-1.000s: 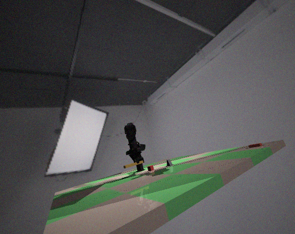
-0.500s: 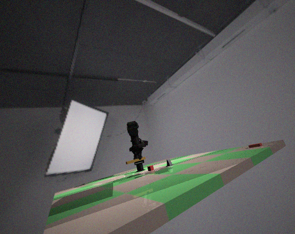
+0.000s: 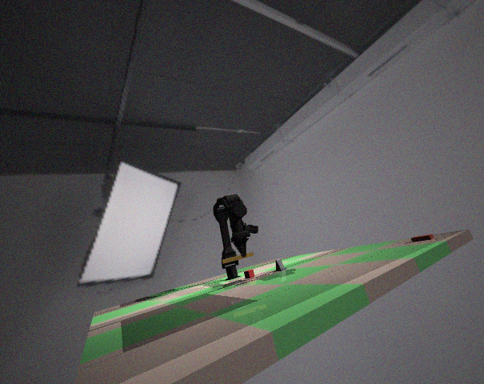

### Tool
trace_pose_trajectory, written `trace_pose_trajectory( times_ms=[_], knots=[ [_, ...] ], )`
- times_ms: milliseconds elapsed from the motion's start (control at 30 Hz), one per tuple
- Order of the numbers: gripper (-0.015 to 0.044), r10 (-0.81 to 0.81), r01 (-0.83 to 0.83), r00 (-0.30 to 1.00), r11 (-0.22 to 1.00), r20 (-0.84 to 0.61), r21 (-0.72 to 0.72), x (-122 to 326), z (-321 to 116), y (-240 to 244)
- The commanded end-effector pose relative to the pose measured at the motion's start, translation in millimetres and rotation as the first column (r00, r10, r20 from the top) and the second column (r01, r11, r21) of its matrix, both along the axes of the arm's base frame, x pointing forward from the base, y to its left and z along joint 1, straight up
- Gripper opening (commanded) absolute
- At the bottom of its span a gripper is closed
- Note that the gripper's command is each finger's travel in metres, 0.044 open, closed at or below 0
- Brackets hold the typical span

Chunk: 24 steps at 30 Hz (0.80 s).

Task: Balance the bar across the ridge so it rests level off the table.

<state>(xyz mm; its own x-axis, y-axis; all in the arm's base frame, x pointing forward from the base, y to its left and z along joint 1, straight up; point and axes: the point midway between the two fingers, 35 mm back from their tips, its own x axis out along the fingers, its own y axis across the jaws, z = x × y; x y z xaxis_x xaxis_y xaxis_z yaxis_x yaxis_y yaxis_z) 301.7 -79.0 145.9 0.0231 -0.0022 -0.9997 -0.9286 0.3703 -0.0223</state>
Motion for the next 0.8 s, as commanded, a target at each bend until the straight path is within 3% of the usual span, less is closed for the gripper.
trace_pose_trajectory(
  times_ms=[0,767],
  knots=[
    [0.0,-0.073,0.073,0.997,0.997,0.001,-0.001,4.6,1.2,14.2],
    [0.0,-0.474,0.474,0.88,0.88,-0.002,0.016,17.1,2.2,101.6]
  ],
)
